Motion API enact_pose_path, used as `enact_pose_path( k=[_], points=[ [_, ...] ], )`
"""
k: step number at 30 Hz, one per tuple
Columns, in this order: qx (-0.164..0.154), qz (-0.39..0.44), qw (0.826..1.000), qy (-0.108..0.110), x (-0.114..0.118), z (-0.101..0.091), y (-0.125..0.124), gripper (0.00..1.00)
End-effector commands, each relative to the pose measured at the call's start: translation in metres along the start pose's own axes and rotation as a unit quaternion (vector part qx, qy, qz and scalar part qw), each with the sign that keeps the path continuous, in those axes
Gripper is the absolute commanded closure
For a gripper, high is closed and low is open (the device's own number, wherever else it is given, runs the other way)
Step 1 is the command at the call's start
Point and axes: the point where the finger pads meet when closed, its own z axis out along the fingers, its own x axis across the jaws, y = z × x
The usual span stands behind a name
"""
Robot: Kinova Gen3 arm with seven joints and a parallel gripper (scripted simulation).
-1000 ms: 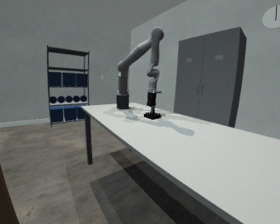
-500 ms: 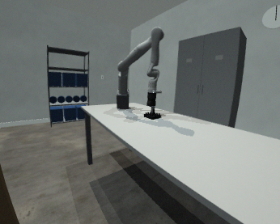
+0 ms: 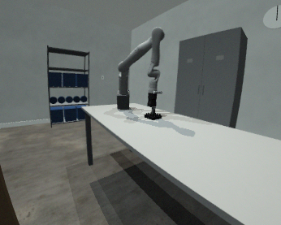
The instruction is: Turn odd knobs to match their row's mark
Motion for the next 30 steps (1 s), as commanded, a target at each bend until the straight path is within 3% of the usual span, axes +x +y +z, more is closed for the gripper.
enact_pose_path(
  k=[1, 17, 30],
  points=[
    [0.000, 0.000, 1.000, 0.000, -0.0003, -0.0004, -0.0003, 0.70],
    [0.000, -0.020, 1.000, 0.000, -0.0003, -0.0004, -0.0003, 0.70],
    [0.000, -0.089, 0.996, 0.000, -0.0003, -0.0004, -0.0003, 0.70]
  ],
)
